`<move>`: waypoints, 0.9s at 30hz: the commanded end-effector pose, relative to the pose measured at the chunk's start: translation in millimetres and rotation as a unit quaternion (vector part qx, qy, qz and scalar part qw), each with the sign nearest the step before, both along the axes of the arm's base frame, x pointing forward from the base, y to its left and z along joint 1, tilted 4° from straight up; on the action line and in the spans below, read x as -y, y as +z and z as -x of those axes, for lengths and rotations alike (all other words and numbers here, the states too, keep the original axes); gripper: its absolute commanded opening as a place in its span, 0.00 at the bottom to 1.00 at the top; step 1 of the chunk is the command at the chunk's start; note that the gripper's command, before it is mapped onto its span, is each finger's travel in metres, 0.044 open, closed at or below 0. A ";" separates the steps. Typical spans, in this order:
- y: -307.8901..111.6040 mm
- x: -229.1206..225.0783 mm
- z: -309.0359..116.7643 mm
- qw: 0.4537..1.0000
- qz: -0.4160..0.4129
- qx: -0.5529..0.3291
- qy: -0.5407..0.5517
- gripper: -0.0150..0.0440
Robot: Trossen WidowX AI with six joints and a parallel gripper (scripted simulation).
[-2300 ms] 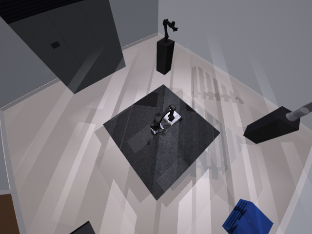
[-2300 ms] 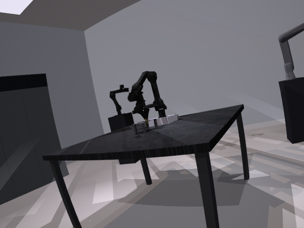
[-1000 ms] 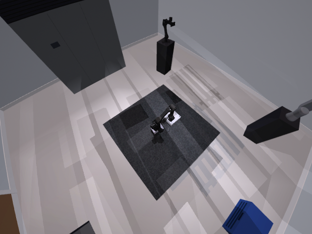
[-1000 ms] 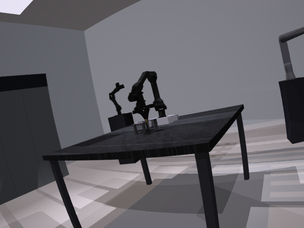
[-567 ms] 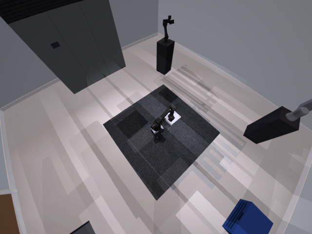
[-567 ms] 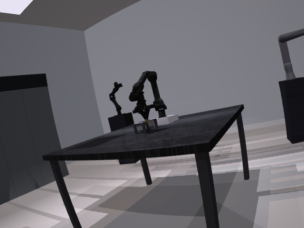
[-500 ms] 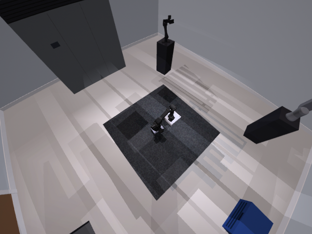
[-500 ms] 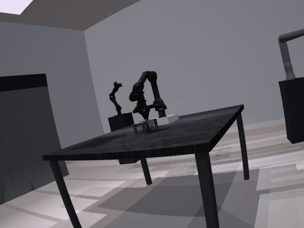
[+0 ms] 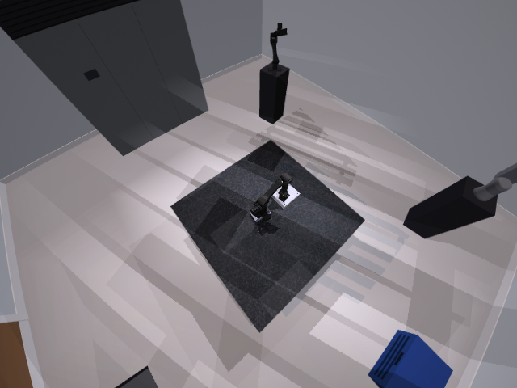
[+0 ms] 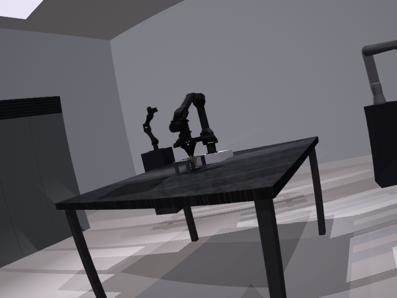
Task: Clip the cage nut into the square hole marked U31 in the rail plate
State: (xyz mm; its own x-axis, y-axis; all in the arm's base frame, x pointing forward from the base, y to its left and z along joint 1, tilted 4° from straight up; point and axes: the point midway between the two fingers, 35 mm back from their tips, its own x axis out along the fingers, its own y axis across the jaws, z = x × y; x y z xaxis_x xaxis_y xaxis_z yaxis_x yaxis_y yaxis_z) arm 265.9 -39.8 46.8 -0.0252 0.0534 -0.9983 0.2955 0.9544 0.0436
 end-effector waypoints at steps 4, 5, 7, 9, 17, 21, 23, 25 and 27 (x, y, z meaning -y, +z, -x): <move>0.0 0.1 0.1 1.000 0.010 -0.004 -0.002 0.32; 0.0 -0.1 0.0 1.000 0.011 -0.004 -0.002 0.32; 0.0 -0.3 -0.1 1.000 0.014 -0.005 -0.002 0.32; 0.0 -0.7 -0.2 1.000 0.017 -0.006 -0.002 0.32; 0.0 -1.9 -0.6 1.000 0.018 -0.006 -0.002 0.32; 0.0 -2.4 -0.8 1.000 0.018 -0.006 -0.002 0.32; 0.1 -2.9 -0.9 1.000 0.018 -0.006 -0.002 0.32; 0.1 -3.1 -1.0 1.000 0.018 -0.006 -0.002 0.32; 0.1 -3.4 -1.1 1.000 0.018 -0.006 -0.002 0.32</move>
